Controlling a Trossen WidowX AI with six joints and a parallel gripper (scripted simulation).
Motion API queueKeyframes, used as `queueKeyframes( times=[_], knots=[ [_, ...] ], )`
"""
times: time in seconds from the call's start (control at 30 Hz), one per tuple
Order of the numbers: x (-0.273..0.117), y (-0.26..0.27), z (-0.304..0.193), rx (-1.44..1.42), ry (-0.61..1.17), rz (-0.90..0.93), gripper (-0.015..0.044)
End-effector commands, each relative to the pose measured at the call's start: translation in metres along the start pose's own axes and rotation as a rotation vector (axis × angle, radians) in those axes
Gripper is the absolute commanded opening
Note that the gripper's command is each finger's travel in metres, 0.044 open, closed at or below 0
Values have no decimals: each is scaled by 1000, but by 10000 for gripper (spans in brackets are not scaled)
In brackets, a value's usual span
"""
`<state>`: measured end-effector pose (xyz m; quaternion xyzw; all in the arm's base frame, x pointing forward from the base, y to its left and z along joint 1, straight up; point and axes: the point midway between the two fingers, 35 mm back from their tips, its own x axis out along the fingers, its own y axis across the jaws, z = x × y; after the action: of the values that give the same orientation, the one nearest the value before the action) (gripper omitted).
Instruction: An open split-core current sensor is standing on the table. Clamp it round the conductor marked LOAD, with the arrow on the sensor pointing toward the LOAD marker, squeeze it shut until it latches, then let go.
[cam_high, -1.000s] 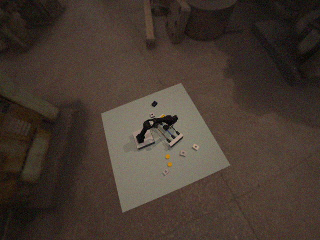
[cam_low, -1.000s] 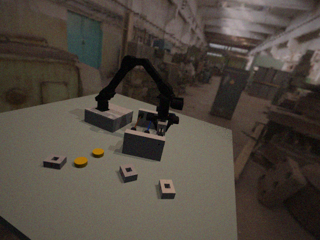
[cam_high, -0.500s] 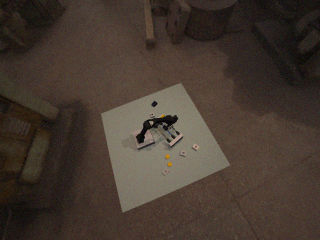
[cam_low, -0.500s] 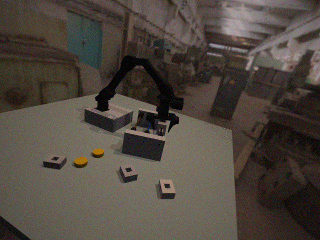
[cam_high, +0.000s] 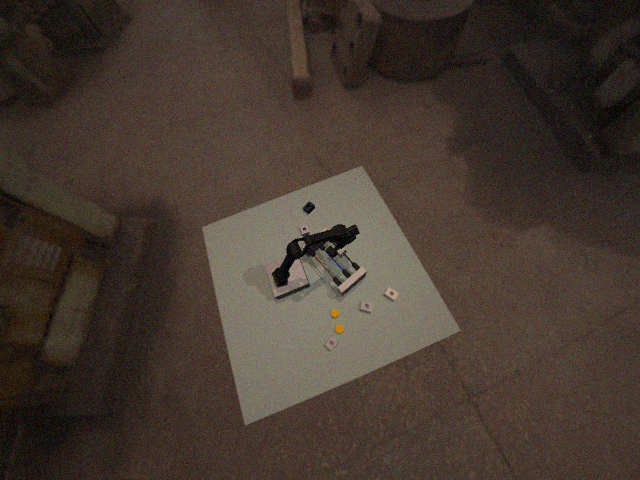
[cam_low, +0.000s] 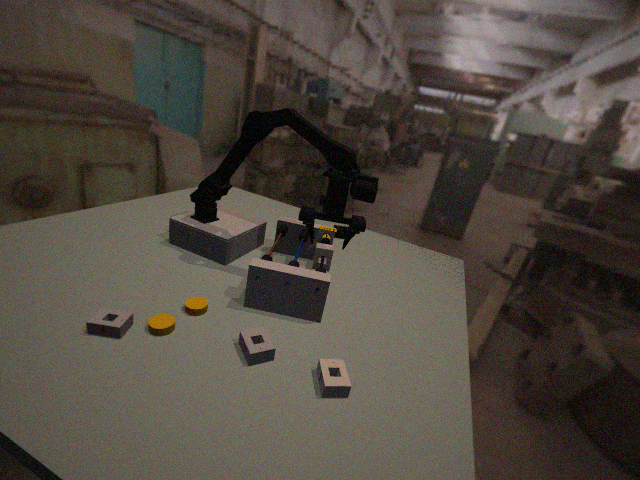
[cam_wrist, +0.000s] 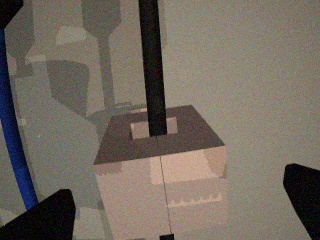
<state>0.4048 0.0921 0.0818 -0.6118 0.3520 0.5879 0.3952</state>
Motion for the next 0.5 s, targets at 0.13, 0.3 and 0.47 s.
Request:
queueKeyframes(
  times=[0.13,0.3,0.47],
  knots=[
    [-55,3,-3,7,12,34,440],
    [-55,3,-3,7,12,34,440],
    [-55,3,-3,7,12,34,440]
  ],
)
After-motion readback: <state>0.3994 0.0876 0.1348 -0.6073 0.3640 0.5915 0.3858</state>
